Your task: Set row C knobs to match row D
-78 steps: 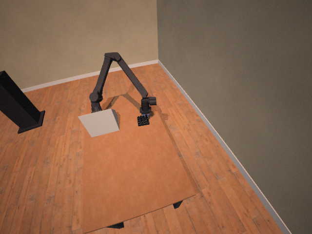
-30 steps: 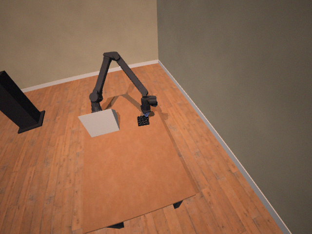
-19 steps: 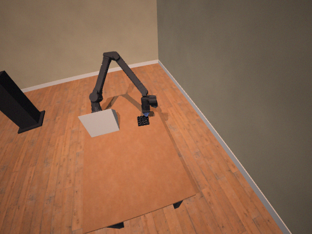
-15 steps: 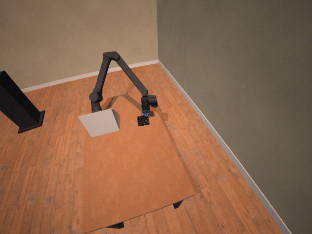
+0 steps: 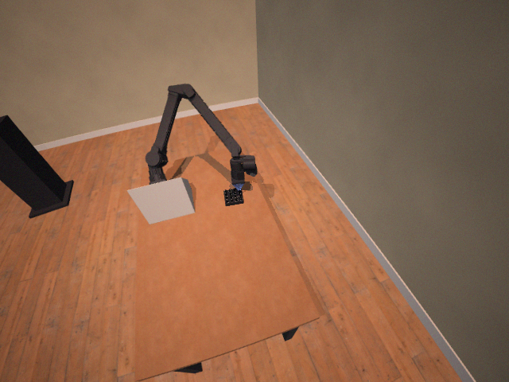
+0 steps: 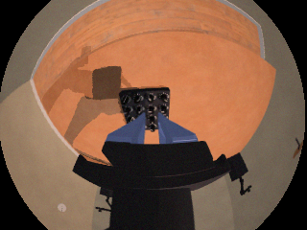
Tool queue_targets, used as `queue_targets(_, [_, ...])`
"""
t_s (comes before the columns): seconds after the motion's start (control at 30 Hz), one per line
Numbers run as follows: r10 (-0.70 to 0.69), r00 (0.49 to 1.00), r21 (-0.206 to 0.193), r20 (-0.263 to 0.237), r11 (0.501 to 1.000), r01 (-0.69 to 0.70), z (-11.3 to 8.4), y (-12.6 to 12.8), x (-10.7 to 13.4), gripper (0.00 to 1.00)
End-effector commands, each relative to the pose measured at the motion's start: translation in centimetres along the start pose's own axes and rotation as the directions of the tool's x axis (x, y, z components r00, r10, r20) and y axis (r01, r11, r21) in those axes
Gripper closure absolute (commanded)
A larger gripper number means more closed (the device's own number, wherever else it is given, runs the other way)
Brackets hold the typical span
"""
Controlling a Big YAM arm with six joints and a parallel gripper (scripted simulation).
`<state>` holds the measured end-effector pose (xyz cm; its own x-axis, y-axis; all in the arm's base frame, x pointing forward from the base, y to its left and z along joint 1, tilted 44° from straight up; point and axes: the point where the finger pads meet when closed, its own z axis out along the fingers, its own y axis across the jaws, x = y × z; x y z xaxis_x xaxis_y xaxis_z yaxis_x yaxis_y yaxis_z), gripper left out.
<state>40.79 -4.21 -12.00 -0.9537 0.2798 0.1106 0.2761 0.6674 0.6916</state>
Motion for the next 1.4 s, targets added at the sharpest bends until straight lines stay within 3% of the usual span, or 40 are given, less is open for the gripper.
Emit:
queue_targets(0.0, [-0.011,0.999,0.009,0.054,1.0,0.01,-2.0,0.4,-2.2,0.8])
queue_targets(0.6, [-0.013,0.999,0.009,0.052,1.0,0.013,-1.8,0.4,-2.2,0.8])
queue_targets(0.93, [-0.006,1.0,0.007,0.011,1.0,0.005,0.6,0.2,-0.8,0.8])
queue_targets(1.37, [0.003,1.0,0.001,0.002,1.0,-0.003,2.0,0.1,-0.2,0.8])
